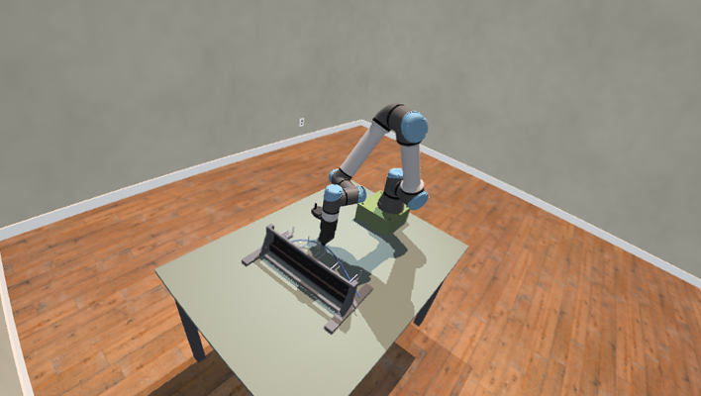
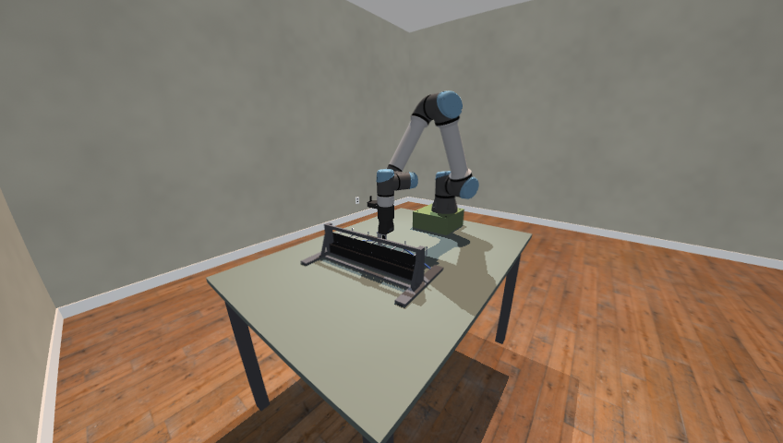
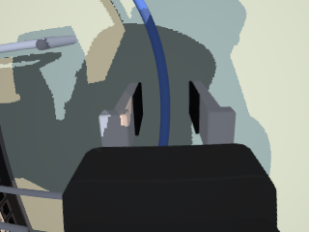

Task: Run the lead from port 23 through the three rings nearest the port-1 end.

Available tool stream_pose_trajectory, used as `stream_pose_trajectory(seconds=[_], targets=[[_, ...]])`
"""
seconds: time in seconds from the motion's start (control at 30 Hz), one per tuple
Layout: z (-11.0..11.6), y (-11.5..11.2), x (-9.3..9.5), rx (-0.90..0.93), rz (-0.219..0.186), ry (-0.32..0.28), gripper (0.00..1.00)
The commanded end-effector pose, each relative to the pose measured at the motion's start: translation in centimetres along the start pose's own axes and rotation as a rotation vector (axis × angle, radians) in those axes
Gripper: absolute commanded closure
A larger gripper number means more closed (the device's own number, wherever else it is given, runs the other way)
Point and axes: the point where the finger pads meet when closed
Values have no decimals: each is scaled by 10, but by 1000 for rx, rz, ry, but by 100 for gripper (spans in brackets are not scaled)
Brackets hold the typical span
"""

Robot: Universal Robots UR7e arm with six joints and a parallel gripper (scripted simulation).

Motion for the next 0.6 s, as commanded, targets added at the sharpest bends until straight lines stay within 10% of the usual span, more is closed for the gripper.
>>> stream_pose_trajectory(seconds=[0.0,0.3,0.33,0.57], targets=[[0,0,-1,0,-2,0,33],[0,0,-1,0,-2,0,33],[0,0,-1,0,-2,0,100],[0,0,-1,0,-2,0,100]])
Point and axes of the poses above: the point where the finger pads meet when closed, its own x axis out along the fingers, its own y axis across the jaws, z = x × y, and after that the axes turned 14 degrees about x, right-handed
